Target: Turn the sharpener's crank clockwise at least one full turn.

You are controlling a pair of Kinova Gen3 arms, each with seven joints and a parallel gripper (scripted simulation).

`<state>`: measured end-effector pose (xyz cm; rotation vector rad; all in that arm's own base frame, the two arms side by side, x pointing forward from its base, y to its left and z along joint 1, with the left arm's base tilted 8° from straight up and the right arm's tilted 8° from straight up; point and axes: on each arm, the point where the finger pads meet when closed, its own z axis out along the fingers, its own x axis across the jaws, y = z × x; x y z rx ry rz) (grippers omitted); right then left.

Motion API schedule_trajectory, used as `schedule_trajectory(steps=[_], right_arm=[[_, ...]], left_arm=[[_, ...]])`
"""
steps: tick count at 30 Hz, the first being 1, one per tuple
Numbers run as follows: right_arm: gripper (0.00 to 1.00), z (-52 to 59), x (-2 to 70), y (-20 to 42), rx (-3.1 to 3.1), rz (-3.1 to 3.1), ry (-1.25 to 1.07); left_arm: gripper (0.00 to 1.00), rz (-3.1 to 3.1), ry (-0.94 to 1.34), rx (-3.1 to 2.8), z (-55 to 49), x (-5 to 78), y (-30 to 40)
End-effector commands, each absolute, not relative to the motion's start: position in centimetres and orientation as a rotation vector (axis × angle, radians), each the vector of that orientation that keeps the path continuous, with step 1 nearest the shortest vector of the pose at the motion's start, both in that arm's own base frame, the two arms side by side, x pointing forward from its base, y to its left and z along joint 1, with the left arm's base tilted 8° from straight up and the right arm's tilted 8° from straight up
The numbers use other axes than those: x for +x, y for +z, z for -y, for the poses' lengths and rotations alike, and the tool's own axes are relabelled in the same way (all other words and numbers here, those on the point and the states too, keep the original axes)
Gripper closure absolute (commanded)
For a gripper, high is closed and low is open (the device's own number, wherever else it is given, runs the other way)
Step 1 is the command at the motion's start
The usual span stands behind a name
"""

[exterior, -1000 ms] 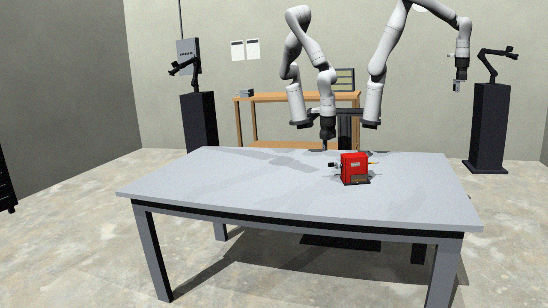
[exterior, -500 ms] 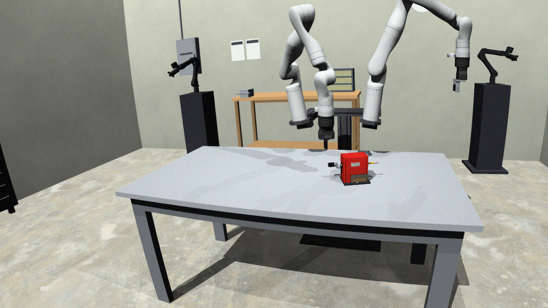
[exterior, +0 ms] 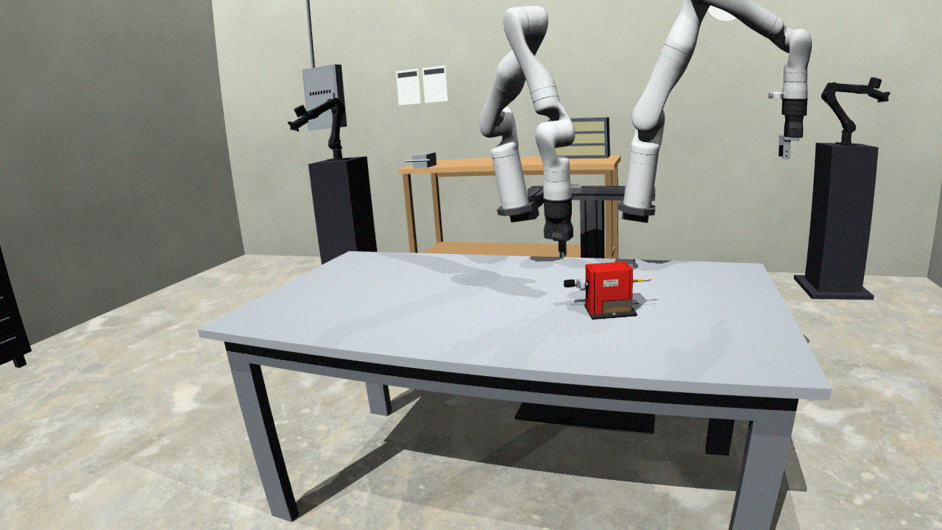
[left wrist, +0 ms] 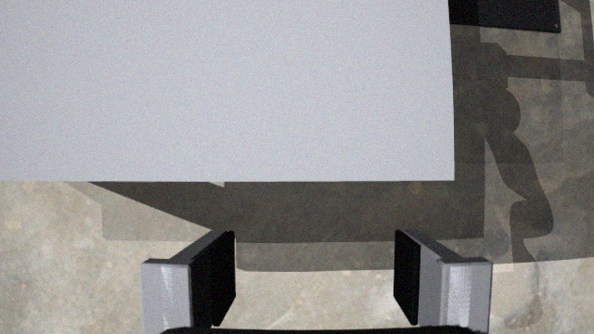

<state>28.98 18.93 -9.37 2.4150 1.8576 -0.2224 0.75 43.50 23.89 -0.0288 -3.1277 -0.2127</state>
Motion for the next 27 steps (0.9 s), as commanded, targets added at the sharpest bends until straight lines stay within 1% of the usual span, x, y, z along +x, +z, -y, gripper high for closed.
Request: schedule_trajectory(steps=[1, 3, 18, 27], right_arm=[[1.00, -19.2, 29.5, -9.3, 2.544, -1.641, -0.188], [1.00, -19.2, 29.5, -9.3, 2.544, -1.641, -0.188], [1.00, -20.0, 32.4, -9.0, 2.883, -0.837, -0.053], [1.00, -20.0, 33.4, -8.8, 2.937, -0.614, -0.010]], left_arm=[[0.00, 3.128, -0.216, -0.029, -43.5, 0.7, 24.0], [0.00, 3.128, -0.216, -0.029, -43.5, 0.7, 24.0], [0.00, 3.128, -0.216, -0.029, -43.5, 0.7, 24.0], [0.00, 3.128, -0.216, -0.029, -43.5, 0.7, 24.0]])
